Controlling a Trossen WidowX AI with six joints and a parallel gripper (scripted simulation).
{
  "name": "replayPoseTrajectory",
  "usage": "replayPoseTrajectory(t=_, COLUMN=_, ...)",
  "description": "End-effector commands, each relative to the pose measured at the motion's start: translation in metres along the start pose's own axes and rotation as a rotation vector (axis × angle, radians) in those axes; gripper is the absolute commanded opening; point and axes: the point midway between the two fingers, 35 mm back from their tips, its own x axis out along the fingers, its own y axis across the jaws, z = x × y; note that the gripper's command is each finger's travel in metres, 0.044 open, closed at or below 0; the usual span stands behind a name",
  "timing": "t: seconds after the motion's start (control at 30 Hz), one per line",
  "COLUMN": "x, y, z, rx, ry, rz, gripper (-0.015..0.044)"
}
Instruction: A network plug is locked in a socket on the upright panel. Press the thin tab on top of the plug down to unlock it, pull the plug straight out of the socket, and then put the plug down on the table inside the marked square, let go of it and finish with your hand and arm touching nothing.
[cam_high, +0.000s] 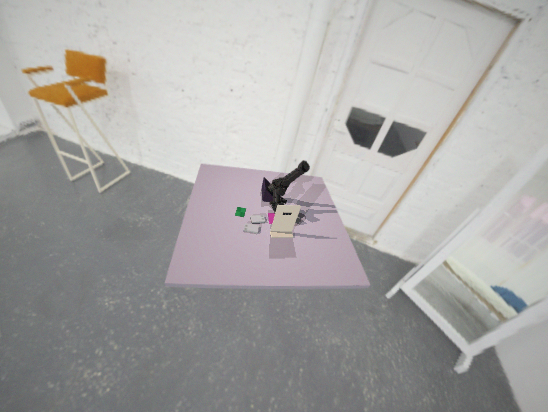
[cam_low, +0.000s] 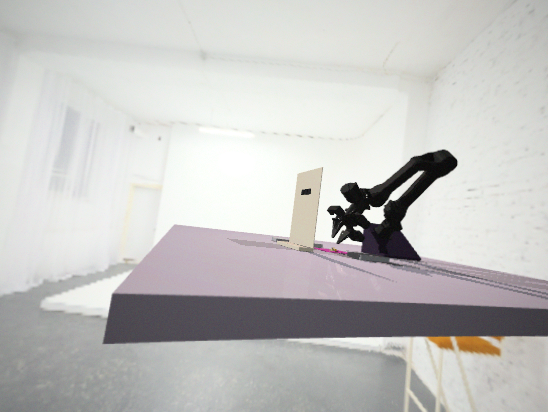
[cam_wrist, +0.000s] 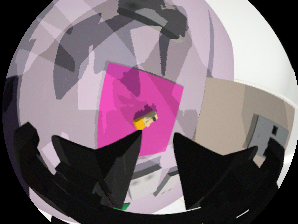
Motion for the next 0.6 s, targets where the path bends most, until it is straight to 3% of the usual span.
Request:
replayPoseTrajectory(t=0.0, x=-0.002, y=-0.001, z=0.001, rx=-0.006, ry=-0.005, rz=0.001, gripper=0.0156)
replayPoseTrajectory(t=0.57, x=-0.013, y=-0.01, z=-0.004, rx=-0.009, ry=0.003, rz=0.01, gripper=0.0156)
